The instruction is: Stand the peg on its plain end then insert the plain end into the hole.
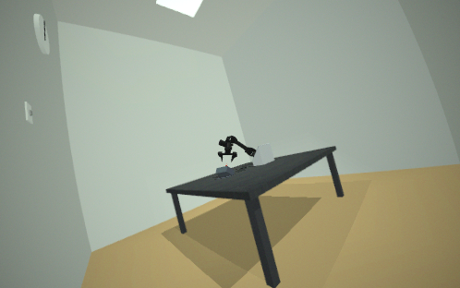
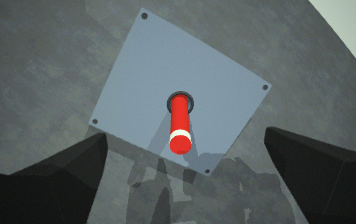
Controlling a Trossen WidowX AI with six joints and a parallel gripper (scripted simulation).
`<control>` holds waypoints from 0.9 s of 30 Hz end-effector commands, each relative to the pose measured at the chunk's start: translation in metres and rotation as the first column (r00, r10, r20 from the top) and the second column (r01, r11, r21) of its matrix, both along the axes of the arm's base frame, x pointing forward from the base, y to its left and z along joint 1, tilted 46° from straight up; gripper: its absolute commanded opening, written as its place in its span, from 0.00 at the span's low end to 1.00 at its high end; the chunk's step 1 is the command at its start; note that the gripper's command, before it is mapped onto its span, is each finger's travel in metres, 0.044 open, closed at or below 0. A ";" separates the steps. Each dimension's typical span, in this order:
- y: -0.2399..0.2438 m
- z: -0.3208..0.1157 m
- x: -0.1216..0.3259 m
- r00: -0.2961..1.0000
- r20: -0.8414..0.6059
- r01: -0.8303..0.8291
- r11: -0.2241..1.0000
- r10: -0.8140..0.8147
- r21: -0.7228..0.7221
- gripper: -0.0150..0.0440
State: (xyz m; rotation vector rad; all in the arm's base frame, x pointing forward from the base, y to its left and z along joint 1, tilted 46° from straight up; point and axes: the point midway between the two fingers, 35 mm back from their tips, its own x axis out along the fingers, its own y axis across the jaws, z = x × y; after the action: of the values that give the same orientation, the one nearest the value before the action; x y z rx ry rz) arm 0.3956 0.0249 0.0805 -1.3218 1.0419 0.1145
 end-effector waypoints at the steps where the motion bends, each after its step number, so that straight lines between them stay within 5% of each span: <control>1: 0.005 0.007 -0.005 1.000 0.007 0.002 1.000 -0.002 0.001 1.00; 27: 0.023 0.029 -0.027 1.000 0.005 -0.002 1.000 0.002 0.000 1.00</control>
State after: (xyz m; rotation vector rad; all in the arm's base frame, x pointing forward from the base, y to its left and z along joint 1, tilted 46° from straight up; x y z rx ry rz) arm 0.3693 0.0472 0.1082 -1.3250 1.0374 0.1197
